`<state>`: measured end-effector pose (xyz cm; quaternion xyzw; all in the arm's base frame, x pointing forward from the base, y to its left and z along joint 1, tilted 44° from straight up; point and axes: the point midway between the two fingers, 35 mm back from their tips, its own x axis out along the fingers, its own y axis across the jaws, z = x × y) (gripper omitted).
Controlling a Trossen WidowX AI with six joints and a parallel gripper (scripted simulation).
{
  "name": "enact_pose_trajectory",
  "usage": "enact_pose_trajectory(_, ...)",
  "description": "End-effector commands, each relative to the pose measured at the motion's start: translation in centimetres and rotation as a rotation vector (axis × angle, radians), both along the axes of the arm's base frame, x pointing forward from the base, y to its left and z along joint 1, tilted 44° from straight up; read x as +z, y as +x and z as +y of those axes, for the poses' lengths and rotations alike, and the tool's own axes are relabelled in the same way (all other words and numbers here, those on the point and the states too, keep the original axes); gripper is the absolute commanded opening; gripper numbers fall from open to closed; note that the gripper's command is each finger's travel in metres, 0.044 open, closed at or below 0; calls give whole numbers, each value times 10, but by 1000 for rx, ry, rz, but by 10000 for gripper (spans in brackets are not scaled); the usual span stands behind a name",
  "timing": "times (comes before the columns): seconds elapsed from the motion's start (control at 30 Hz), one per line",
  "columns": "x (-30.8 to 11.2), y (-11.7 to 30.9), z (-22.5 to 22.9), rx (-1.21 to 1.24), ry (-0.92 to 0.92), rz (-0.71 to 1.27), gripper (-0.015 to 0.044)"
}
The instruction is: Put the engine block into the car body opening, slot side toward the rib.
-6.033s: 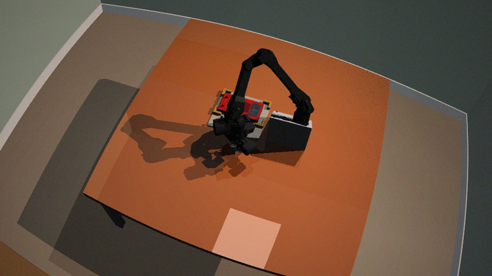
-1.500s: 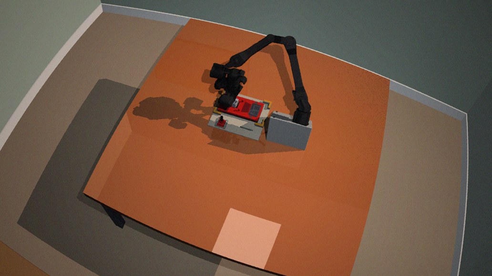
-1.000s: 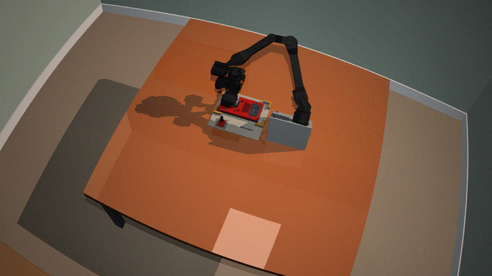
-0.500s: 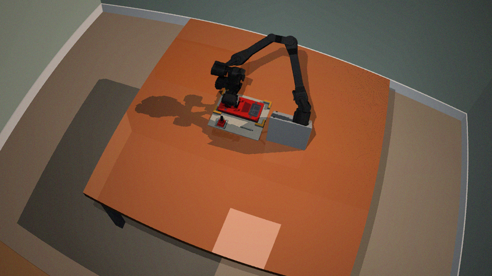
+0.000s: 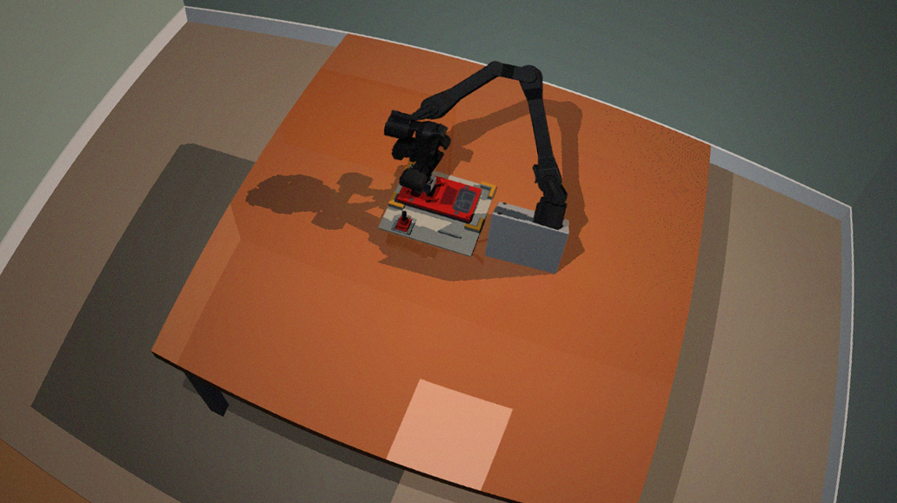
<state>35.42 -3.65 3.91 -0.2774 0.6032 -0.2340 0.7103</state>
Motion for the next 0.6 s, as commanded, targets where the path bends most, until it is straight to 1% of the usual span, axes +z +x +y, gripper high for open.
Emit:
enact_pose_trajectory(0.0,1,0,-1,46,-15,41,160)
enact_pose_trajectory(0.1,1,0,-1,115,-30,104,160)
enact_pose_trajectory(0.27,0,0,-2,158,-40,144,160)
enact_pose_trajectory(0.57,-1,0,-3,46,-15,41,160)
